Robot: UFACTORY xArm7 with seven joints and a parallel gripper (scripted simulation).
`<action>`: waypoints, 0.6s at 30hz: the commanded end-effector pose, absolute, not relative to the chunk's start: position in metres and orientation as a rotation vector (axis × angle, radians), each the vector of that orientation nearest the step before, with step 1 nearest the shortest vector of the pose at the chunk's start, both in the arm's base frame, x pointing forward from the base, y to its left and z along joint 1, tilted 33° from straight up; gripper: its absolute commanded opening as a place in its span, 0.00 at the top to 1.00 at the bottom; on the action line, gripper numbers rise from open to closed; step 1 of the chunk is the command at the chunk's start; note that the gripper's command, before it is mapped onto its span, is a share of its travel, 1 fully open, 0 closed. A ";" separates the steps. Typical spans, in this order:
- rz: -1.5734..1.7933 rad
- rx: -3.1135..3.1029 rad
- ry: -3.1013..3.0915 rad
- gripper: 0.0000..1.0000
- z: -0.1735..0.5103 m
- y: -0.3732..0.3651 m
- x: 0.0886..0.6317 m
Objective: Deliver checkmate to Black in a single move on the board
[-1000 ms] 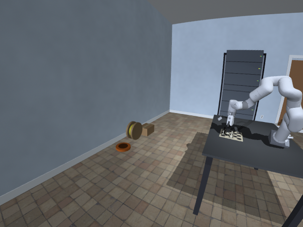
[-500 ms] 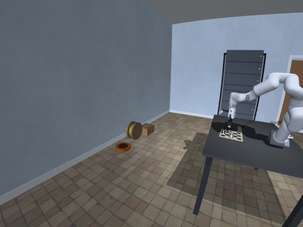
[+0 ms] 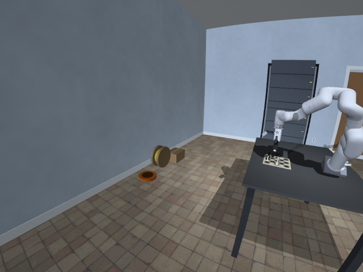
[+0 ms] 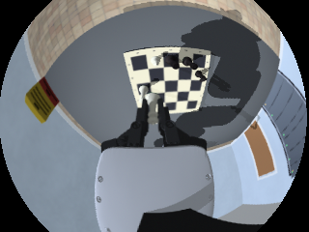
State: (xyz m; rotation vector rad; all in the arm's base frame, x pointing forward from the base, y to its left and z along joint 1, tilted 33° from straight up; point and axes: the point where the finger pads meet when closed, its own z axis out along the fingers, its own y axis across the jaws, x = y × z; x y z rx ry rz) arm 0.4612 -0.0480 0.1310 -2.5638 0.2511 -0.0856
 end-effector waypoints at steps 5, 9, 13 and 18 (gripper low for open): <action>-0.124 -2.564 0.149 1.00 0.126 -0.060 0.463; -0.124 -2.564 0.149 1.00 0.126 -0.060 0.463; -0.124 -2.564 0.149 1.00 0.126 -0.060 0.463; -0.124 -2.564 0.149 1.00 0.122 -0.057 0.464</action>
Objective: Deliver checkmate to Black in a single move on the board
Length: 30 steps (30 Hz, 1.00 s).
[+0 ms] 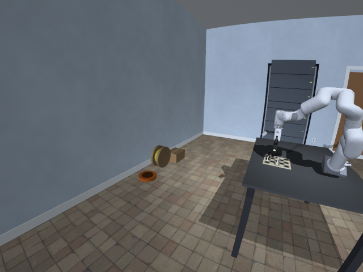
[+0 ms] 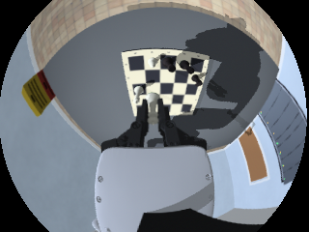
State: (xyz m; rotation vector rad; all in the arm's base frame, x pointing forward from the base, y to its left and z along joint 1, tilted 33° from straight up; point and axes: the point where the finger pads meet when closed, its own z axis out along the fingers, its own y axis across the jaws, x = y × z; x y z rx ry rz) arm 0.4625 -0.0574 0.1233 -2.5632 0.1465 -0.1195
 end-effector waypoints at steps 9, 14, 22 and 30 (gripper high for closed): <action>-0.125 -2.564 0.149 1.00 0.099 -0.043 0.467; -0.125 -2.564 0.149 1.00 0.079 -0.030 0.470; -0.125 -2.564 0.149 1.00 0.056 -0.016 0.473; -0.125 -2.564 0.149 1.00 0.045 -0.009 0.475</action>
